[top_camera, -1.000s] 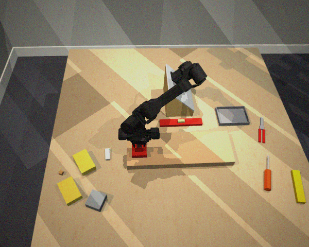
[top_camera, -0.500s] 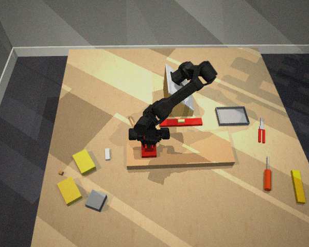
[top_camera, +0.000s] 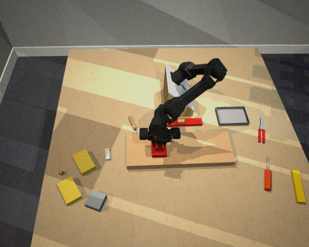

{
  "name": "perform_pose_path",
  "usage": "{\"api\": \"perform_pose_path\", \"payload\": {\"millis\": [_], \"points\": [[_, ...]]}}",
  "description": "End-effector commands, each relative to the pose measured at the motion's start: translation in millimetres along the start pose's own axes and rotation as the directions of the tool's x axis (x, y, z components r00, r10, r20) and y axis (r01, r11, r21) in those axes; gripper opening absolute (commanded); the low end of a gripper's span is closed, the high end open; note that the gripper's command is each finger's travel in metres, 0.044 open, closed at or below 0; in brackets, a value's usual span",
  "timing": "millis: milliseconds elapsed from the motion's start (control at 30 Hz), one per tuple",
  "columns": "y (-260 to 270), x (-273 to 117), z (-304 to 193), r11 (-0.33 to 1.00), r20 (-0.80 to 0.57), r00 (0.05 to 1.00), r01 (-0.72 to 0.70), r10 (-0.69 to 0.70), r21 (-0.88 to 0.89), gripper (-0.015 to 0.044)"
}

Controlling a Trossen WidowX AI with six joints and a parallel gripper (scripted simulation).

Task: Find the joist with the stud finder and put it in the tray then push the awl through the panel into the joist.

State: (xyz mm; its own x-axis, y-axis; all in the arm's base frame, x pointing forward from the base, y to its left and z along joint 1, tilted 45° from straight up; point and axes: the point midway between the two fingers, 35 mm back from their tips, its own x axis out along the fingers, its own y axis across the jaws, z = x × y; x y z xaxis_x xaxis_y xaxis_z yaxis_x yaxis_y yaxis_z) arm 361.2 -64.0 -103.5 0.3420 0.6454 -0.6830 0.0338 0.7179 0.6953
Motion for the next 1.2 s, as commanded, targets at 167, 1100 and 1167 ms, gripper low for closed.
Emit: {"api": "perform_pose_path", "payload": {"millis": [167, 1100, 1167], "points": [[33.7, 1.0, -1.9, 1.0, -0.003, 1.0, -0.009, 0.009, 0.003, 0.0], [126.7, 0.5, -1.9, 1.0, -0.004, 1.0, -0.014, 0.014, 0.006, 0.0], [133.4, 0.4, -1.9, 1.0, -0.004, 1.0, -0.014, 0.014, 0.006, 0.0]]}}
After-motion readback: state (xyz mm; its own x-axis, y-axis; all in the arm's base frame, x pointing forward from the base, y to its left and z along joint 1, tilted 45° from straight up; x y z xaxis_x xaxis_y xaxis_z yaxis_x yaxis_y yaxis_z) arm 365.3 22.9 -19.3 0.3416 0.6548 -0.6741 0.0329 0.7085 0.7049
